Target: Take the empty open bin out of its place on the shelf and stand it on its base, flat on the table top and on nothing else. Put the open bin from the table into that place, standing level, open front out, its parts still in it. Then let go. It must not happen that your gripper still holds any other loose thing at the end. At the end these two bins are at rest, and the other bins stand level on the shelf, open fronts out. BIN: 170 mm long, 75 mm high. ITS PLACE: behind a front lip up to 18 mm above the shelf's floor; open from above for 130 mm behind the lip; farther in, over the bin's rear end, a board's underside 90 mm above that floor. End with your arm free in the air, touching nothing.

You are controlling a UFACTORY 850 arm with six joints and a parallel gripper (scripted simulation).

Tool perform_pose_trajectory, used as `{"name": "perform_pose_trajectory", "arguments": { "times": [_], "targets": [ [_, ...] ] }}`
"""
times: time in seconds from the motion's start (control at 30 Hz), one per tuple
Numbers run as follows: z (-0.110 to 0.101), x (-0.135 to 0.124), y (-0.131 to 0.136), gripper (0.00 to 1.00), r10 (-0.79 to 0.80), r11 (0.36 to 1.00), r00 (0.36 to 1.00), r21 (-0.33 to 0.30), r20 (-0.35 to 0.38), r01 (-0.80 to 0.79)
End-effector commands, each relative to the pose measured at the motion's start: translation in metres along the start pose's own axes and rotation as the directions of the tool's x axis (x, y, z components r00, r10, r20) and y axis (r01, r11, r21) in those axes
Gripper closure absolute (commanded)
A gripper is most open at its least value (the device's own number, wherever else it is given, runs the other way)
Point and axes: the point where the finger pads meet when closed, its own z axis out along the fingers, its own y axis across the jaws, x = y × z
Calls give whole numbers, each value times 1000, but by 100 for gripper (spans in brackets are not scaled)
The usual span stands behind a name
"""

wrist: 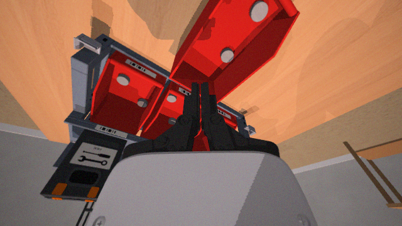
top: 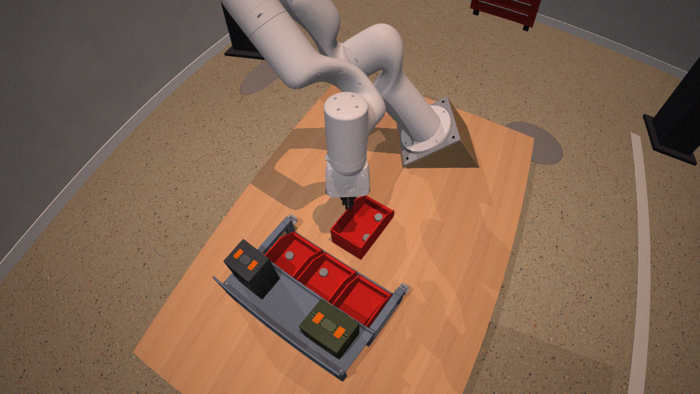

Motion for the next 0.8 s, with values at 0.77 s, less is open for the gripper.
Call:
{"name": "perform_pose_trajectory", "arguments": {
  "times": [0.77],
  "targets": [
    [8,-93,17,100,-948,317,317,36,9,948]
  ]
}}
